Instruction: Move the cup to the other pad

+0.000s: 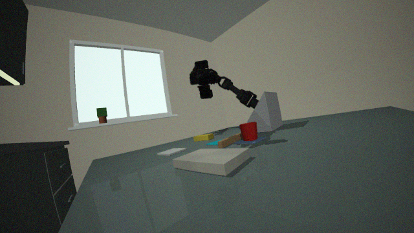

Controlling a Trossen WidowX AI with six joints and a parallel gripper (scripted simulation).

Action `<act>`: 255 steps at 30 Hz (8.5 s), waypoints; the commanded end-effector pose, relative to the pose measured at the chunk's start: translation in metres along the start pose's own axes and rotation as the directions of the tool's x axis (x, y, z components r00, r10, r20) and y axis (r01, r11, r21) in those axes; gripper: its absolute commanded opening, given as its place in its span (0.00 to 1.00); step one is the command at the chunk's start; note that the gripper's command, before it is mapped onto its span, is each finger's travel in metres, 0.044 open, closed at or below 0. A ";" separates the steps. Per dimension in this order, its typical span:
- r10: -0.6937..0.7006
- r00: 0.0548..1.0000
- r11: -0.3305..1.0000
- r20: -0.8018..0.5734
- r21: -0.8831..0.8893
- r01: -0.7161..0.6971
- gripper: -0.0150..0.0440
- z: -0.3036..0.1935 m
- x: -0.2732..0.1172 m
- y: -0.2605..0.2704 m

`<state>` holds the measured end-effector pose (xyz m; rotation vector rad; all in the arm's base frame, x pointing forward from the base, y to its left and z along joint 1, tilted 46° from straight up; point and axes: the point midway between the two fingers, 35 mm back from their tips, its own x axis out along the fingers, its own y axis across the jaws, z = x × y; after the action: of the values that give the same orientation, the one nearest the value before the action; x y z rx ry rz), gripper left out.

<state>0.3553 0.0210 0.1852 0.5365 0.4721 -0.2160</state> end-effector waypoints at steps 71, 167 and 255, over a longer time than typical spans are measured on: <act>-0.923 0.350 0.236 -0.162 0.480 0.845 0.50 -0.221 0.027 -0.189; -0.923 0.349 0.236 -0.160 0.479 0.845 0.25 -0.173 0.001 -0.164; -0.926 0.346 0.236 -0.153 0.480 0.845 0.25 -0.067 -0.018 -0.231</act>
<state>0.2430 -0.1328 0.0453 0.6927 0.5166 -1.5797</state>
